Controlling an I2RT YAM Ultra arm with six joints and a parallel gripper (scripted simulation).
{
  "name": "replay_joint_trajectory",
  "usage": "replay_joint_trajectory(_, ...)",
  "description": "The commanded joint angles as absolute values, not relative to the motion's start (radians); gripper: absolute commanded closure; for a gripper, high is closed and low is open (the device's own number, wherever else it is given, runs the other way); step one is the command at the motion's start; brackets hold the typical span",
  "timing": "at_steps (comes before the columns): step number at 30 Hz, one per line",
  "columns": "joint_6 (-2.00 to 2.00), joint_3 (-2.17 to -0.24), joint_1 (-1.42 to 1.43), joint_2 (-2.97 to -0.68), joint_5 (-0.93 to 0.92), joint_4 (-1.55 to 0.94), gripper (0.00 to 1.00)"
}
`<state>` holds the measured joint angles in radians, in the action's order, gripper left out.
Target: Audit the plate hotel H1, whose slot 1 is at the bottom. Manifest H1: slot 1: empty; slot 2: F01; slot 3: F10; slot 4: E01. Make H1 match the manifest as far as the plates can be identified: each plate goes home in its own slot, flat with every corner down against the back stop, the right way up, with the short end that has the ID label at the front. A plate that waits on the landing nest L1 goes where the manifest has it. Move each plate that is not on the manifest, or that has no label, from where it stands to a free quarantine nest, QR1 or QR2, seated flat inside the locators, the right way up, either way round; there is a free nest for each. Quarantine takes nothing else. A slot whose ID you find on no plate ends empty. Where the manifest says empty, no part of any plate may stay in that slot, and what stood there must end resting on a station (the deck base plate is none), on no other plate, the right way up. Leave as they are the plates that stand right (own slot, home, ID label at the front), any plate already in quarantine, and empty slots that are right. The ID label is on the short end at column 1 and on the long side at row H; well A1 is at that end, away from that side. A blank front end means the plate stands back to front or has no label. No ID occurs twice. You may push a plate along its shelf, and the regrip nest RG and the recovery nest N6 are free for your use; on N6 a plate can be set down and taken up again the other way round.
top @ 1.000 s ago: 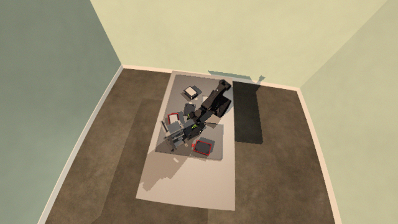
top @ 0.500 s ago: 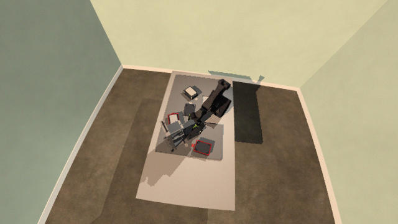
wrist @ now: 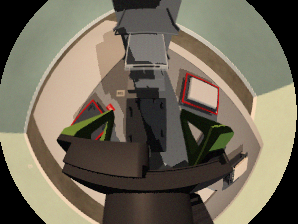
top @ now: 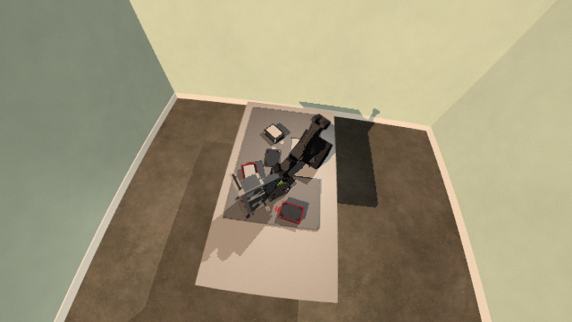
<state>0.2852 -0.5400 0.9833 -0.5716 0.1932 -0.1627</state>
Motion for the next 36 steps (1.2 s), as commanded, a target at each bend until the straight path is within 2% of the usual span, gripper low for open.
replay_joint_trajectory(1,0.291,-0.523,0.993,-0.586,0.210,-0.103,0.00)
replay_joint_trajectory(23,0.293,-0.437,1.001,-0.679,0.223,0.076,0.00)
replay_joint_trajectory(36,0.277,-0.529,0.946,-0.768,0.170,0.117,0.00)
